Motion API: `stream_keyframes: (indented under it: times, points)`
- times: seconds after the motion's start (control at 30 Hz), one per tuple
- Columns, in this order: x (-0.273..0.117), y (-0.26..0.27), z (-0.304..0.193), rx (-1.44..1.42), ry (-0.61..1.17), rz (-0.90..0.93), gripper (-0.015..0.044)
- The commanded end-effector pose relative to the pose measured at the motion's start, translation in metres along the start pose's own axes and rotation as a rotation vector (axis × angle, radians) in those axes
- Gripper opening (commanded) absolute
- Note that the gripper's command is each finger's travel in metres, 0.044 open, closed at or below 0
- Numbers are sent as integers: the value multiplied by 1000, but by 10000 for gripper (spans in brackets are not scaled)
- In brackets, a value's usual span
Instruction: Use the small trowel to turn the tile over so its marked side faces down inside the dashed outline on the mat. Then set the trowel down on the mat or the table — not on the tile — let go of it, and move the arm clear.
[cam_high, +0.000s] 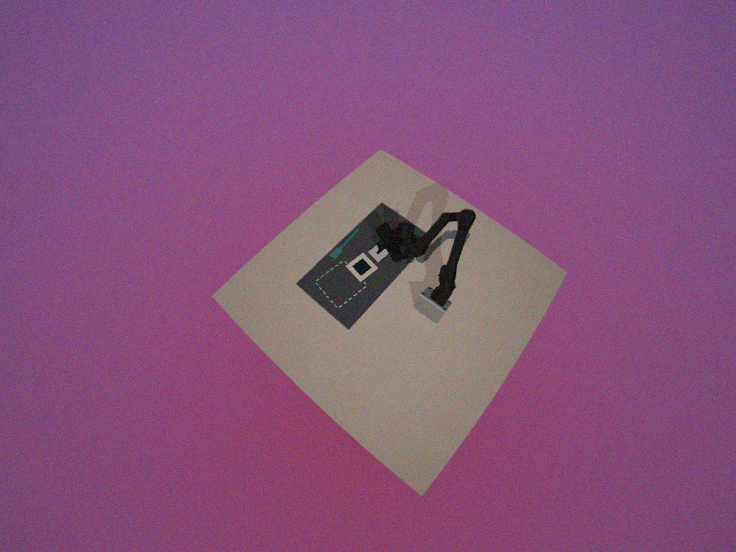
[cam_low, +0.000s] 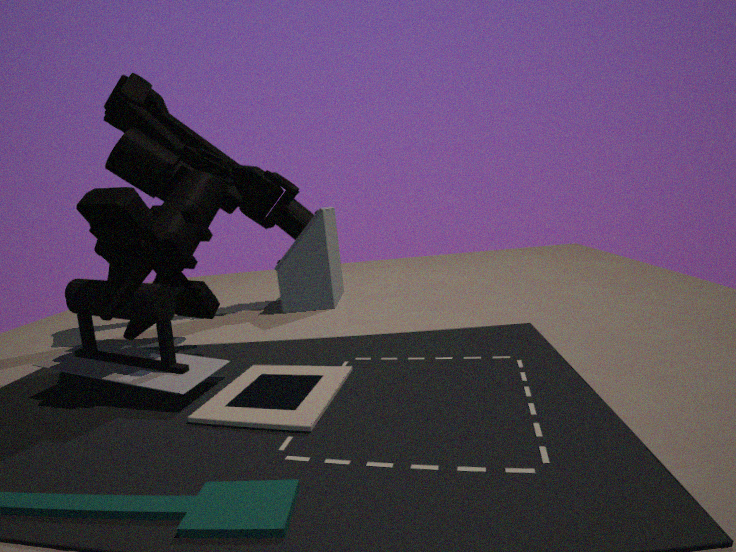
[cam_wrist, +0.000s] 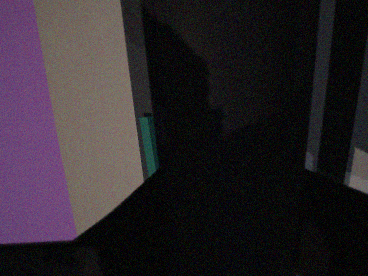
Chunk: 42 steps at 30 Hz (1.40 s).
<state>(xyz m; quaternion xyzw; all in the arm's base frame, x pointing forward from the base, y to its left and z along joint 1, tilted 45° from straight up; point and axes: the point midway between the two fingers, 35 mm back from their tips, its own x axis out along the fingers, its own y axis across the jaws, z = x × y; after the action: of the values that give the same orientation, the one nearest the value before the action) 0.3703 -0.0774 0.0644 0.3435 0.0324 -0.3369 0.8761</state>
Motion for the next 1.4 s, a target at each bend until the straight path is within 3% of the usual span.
stream_keyframes:
  times: [0.0, 1.37]
  points:
    - [4, -2, -2, -8, 7, 9, 0]
    - [10, -8, -51, -7, 7, 9, 0]
